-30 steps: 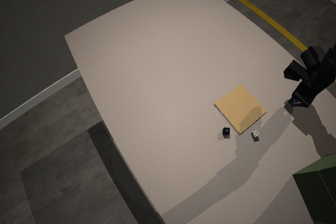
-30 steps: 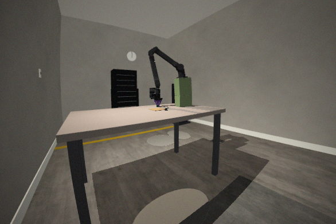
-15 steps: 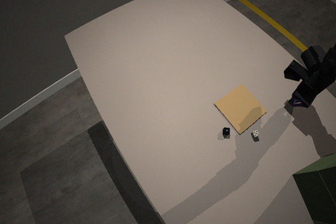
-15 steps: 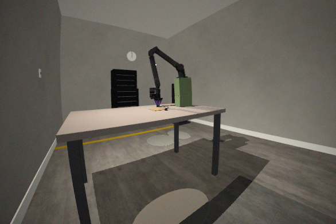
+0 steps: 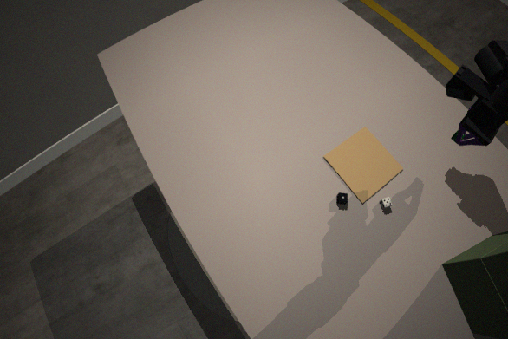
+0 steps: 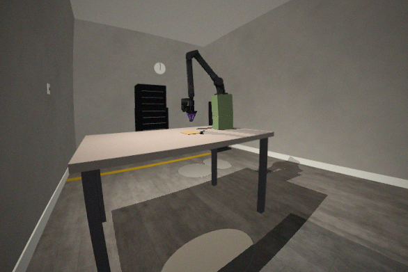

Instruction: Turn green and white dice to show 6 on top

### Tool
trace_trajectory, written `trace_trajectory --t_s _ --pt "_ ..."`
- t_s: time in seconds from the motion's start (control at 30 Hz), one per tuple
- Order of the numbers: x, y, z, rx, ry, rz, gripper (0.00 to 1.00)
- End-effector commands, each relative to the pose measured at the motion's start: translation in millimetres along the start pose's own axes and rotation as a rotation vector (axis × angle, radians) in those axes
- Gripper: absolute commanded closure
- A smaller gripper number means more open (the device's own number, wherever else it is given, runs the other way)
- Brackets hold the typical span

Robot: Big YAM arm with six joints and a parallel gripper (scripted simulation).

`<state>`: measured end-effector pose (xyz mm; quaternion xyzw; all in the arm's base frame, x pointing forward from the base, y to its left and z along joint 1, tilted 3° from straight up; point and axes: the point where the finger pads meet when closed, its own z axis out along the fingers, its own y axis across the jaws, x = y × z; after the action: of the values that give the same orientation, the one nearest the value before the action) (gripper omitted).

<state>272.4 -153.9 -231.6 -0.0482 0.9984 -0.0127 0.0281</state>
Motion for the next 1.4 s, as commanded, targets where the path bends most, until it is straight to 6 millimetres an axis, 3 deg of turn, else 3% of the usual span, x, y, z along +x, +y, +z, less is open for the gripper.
trace_trajectory --t_s 0.0,0.13,0.17,0.67,0.87,0.93,1.37 --pt "1.9 -3.9 -21.5 -0.002 -0.004 0.007 0.86" --pt "1.3 -4.3 -27.4 -0.001 -0.005 0.008 0.86" --pt "8.1 0.5 -18.5 -0.017 0.018 0.008 0.86" --pt "5.7 0.0 -17.6 -0.012 0.012 0.081 0.86" --pt "-3.3 4.1 -16.5 -0.006 0.007 0.293 0.86" --pt "-3.3 4.1 -16.5 -0.006 0.007 0.293 0.86" --pt "-6.2 7.6 -14.2 -0.001 0.010 0.791 0.86"
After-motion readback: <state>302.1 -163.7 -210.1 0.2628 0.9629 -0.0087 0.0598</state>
